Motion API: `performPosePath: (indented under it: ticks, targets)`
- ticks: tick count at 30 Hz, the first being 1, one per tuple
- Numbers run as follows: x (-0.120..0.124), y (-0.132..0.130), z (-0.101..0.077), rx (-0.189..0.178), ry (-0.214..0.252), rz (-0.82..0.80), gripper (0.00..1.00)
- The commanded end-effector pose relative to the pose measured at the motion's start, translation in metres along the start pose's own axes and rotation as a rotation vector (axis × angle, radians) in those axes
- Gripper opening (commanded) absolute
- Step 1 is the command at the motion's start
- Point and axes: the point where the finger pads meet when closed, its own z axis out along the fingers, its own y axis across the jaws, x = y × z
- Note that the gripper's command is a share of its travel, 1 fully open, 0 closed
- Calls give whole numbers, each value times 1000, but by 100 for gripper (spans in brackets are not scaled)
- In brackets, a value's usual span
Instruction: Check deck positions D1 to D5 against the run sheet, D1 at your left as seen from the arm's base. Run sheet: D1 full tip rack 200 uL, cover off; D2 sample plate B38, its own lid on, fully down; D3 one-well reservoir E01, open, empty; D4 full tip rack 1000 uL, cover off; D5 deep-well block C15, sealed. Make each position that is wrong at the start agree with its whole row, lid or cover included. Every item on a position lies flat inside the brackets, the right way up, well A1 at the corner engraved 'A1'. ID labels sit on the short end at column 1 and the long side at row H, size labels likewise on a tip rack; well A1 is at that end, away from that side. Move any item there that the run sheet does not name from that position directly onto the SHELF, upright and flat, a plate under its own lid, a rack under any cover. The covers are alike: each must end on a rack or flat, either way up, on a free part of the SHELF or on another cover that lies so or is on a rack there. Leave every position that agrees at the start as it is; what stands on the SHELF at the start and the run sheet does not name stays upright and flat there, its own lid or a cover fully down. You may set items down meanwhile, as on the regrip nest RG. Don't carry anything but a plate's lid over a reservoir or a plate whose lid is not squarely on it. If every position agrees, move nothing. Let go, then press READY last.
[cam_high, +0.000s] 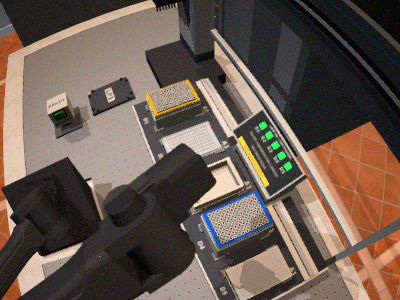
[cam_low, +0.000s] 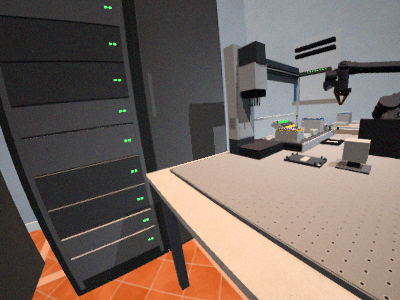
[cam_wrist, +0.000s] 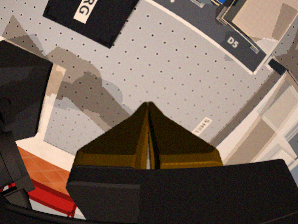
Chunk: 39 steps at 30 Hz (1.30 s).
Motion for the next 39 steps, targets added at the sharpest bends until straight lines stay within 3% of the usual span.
performPosePath:
  ticks: [1, 14, 17, 22, 39]
  targets:
    - [-9, 11, -2, -1, 8, -47, 0]
    - [-35, 61, -2, -4, 20, -60, 0]
    - [-37, 48, -7, -10, 9, -14, 0]
    - [-36, 50, -10, -4, -9, -19, 0]
    - [-37, 51, -9, -4, -2, -28, 0]
